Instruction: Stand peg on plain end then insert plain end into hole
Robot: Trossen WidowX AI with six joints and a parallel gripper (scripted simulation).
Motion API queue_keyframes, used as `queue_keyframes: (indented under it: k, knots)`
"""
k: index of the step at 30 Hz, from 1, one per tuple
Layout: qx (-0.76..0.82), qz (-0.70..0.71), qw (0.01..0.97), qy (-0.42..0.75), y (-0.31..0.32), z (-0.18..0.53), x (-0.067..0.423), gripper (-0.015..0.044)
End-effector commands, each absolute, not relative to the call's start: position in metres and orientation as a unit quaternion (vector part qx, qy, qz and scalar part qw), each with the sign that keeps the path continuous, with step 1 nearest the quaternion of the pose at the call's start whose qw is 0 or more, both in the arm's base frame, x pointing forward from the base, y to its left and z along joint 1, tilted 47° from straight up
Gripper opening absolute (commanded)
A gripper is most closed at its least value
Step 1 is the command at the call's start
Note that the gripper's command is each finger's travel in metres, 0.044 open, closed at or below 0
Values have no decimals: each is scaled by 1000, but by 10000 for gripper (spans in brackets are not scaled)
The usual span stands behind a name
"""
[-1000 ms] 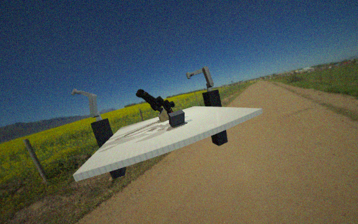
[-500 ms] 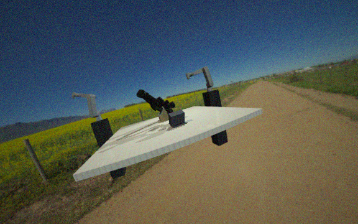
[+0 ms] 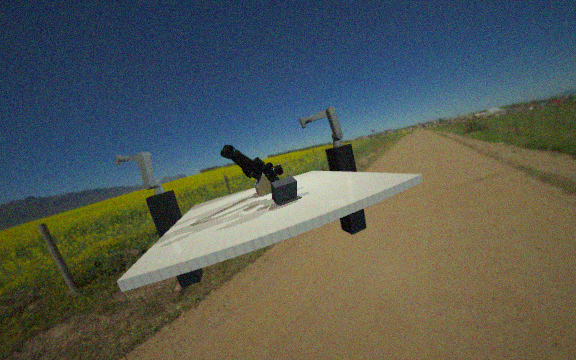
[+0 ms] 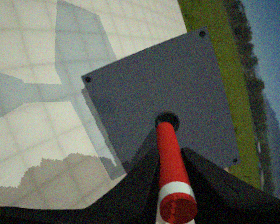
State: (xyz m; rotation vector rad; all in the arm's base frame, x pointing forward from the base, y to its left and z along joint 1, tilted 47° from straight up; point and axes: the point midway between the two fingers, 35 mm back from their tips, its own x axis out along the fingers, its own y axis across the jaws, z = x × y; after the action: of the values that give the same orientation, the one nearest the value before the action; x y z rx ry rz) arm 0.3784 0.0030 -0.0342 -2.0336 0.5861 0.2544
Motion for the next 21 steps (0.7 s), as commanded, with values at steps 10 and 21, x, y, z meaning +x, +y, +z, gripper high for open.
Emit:
queue_keyframes:
  k: [10,21]
  knots:
    - [-835,104,484,240,2,-35,381,0]
    - [-835,104,484,240,3,-34,382,0]
